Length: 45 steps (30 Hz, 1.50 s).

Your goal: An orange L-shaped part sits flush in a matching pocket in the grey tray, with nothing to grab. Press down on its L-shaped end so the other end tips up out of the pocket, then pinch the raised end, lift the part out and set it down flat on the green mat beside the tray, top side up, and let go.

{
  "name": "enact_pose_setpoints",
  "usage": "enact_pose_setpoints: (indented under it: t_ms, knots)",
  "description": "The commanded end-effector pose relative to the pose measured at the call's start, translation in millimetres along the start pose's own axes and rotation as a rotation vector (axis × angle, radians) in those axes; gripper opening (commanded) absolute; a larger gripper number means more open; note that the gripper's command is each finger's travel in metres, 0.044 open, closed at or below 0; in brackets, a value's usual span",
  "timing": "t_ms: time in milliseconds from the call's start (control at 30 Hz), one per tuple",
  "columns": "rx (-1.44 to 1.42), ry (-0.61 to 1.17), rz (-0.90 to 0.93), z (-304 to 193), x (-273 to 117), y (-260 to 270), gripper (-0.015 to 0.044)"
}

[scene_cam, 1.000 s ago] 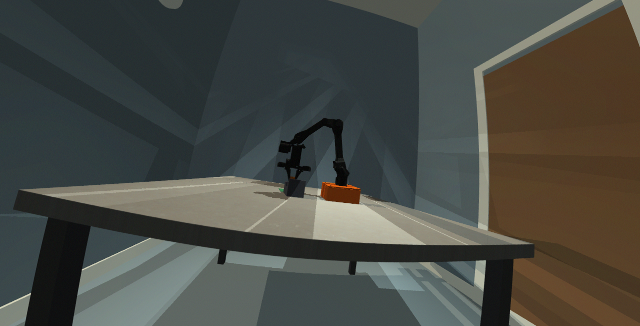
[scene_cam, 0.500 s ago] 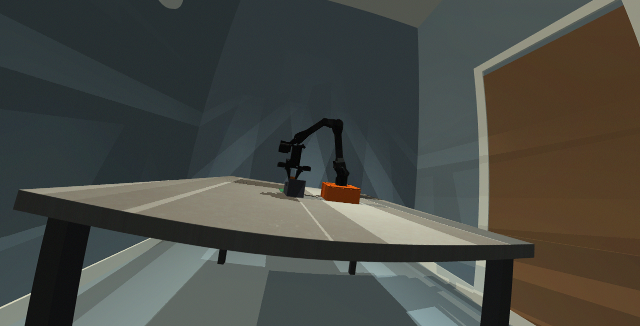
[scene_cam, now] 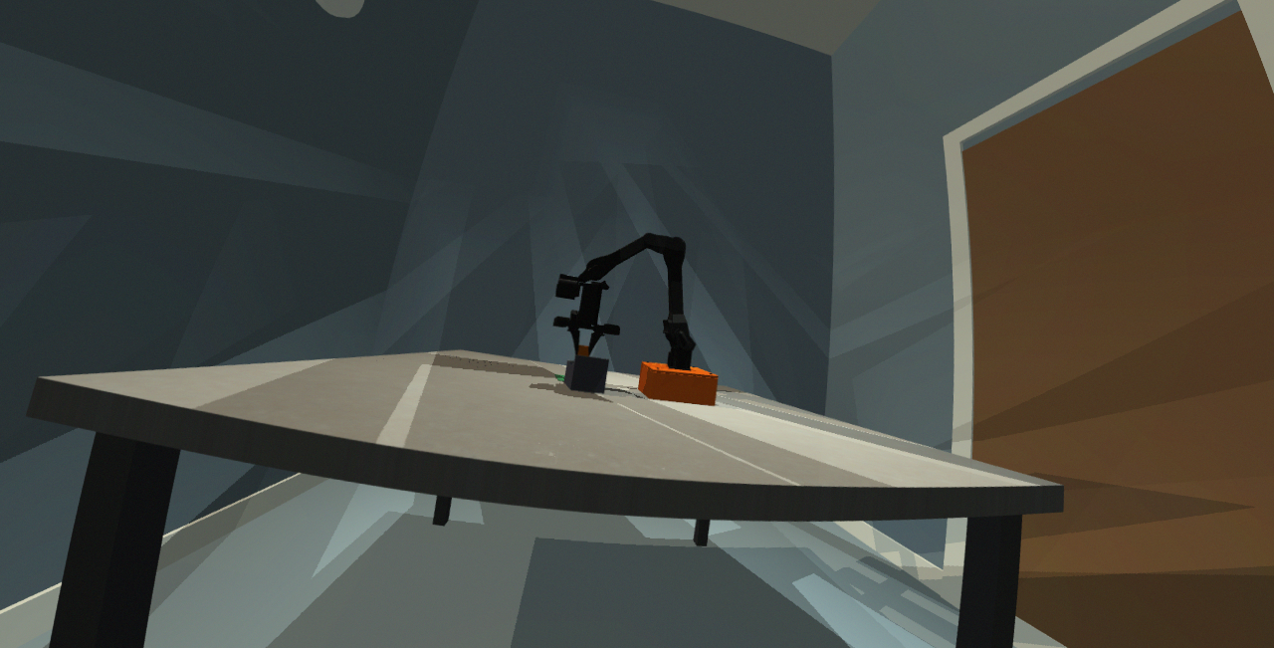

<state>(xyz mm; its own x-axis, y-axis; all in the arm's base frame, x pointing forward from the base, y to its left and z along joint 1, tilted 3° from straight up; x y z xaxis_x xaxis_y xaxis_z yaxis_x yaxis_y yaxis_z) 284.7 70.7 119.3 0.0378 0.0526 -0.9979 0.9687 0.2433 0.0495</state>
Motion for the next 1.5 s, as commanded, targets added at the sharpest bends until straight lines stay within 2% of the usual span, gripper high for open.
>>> enact_pose_setpoints:
  t_ms: [0,1467]
  knots:
    - [0.001,0.002,0.009,0,-10,1,0.0000]
    - [0.001,0.002,0.009,0,-72,1,0.0000]
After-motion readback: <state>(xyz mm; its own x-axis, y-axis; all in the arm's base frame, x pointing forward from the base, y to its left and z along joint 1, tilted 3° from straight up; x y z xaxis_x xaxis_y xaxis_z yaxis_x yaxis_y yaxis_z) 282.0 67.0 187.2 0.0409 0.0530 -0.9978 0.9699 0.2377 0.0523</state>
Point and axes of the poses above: the point midway between the two fingers, 35 mm back from their tips, its own x axis out along the fingers, its own y axis across the jaws, z = x × y, the point moved 7 cm from there along -x, back along the fingers, and after that the axes turned 7 degrees about x, right-handed, at the moved point
